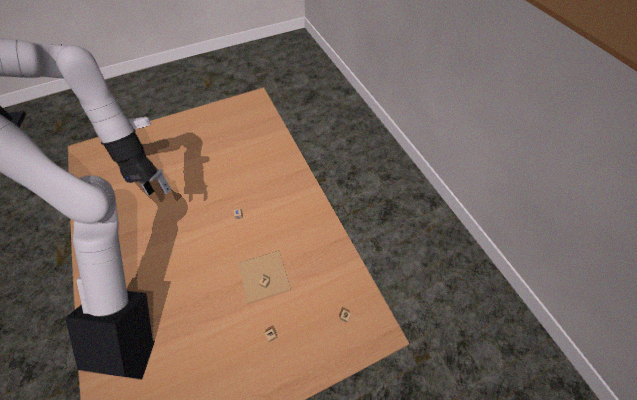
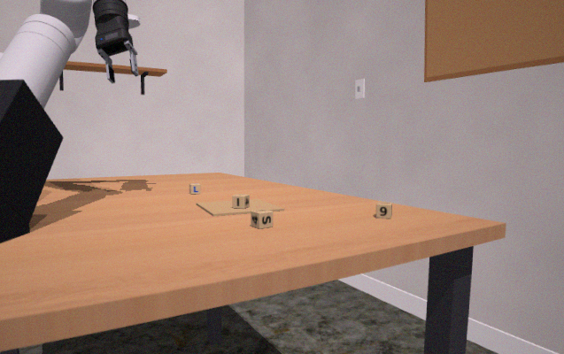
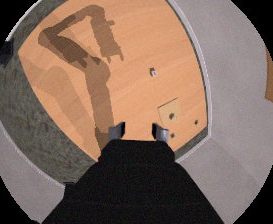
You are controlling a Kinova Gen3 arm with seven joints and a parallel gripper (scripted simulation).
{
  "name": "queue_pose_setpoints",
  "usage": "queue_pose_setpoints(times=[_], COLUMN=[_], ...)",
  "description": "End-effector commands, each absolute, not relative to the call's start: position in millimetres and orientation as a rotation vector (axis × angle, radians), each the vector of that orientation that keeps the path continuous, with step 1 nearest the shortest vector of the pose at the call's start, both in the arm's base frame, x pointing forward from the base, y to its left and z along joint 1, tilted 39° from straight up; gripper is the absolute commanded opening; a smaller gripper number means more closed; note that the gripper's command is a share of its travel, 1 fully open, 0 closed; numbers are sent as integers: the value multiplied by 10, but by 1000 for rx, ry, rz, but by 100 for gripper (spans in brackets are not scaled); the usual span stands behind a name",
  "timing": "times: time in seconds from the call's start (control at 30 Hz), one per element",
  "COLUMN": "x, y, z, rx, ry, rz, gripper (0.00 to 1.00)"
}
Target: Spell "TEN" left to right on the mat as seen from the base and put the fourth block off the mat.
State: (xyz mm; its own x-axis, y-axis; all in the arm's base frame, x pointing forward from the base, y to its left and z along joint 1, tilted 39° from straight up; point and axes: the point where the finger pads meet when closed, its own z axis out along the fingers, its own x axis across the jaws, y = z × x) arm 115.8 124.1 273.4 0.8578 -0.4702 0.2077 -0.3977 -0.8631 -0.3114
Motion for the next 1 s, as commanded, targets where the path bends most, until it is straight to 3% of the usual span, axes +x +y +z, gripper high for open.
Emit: queue_pose_setpoints(times=[0.0,0.97], x=[1159,1159], y=[1245,1925], z=[2735,2792], rx=[-2775,-2651], ry=[658,367], rz=[-404,-114], gripper=[100,100])
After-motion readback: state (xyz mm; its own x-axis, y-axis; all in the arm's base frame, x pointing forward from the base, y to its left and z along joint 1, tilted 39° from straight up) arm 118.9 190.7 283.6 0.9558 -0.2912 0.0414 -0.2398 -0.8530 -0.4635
